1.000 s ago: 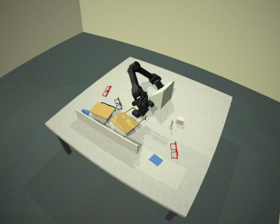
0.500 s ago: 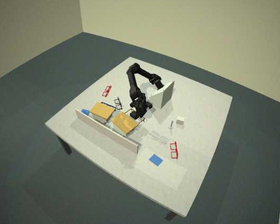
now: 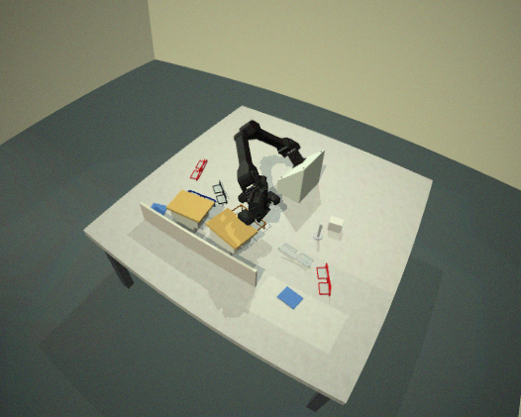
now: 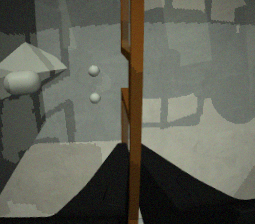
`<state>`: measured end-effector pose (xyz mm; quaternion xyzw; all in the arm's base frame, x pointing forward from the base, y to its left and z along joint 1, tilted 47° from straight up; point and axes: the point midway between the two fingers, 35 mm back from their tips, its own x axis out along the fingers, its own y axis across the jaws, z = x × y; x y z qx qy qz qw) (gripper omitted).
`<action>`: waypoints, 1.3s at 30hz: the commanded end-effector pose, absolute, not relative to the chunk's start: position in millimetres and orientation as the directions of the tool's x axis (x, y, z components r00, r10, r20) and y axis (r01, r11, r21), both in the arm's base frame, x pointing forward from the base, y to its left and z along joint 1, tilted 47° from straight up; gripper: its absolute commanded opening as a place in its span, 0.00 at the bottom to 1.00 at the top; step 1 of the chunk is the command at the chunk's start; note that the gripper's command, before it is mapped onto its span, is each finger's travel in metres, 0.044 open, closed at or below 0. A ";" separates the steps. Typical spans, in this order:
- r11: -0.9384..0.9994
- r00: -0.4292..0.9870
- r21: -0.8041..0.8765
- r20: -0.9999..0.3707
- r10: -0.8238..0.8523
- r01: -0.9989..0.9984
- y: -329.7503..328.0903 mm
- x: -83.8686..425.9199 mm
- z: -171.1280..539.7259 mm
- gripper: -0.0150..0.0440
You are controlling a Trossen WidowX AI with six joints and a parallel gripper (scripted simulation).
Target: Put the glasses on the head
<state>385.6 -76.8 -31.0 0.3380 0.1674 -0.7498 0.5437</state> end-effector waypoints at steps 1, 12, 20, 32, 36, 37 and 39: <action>-0.349 -0.182 0.113 -0.684 -0.706 0.930 -79.6 391.9 -31.3 0.25; -0.349 -0.181 0.114 -0.684 -0.707 0.930 -84.9 405.9 -29.3 0.25; -0.348 -0.181 0.114 -0.684 -0.707 0.930 -87.2 412.0 -28.3 0.25; -0.348 -0.181 0.114 -0.684 -0.707 0.930 -88.9 412.7 -29.6 0.25; -0.348 -0.181 0.114 -0.684 -0.707 0.930 -89.3 412.5 -30.1 0.25; -0.348 -0.181 0.114 -0.684 -0.707 0.930 -89.4 412.5 -30.1 0.25; -0.348 -0.181 0.114 -0.684 -0.707 0.930 -89.4 412.5 -30.2 0.25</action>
